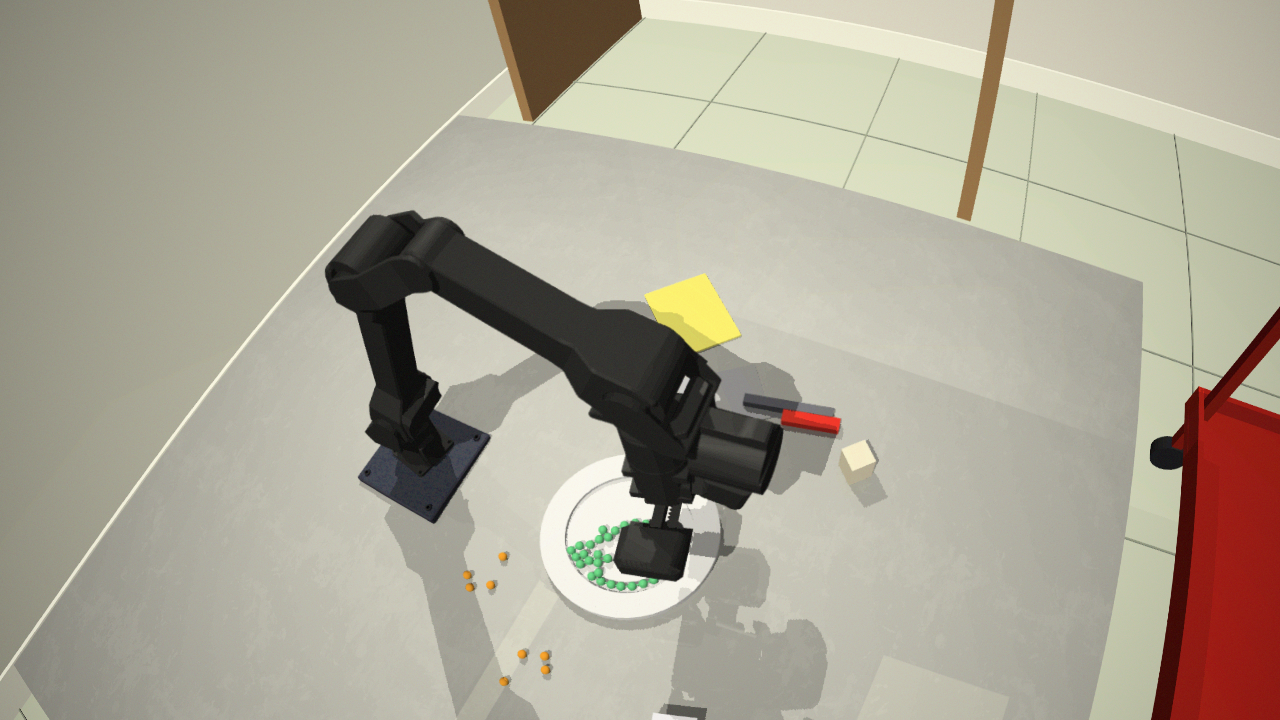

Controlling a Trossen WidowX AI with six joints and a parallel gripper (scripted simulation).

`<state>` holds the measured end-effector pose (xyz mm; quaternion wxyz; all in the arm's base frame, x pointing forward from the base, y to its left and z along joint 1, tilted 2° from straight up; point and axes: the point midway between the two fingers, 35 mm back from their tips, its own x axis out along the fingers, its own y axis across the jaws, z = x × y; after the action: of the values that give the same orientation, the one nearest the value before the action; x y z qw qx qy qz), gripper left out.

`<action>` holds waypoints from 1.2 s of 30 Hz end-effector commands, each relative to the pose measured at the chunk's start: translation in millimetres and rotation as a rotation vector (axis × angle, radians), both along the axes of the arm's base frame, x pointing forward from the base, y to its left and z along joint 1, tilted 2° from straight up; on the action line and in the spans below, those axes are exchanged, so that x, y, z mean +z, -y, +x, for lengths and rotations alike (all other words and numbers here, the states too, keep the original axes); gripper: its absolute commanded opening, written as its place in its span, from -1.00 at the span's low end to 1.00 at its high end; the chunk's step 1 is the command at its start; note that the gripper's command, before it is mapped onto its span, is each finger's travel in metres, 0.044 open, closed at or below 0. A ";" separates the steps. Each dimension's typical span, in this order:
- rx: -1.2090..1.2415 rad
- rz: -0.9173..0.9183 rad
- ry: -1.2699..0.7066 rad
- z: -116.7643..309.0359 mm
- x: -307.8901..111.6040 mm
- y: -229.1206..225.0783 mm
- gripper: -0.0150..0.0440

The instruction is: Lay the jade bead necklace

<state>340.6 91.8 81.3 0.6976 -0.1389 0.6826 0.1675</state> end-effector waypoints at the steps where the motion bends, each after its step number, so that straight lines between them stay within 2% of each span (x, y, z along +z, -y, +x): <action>1: 0.058 -0.002 -0.003 -2.4 3.4 1.2 -0.07; 36: 0.058 -0.002 -0.003 -2.3 -36.7 -0.5 -0.08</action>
<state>339.7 92.5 51.2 0.6946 -0.1571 0.6772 0.1854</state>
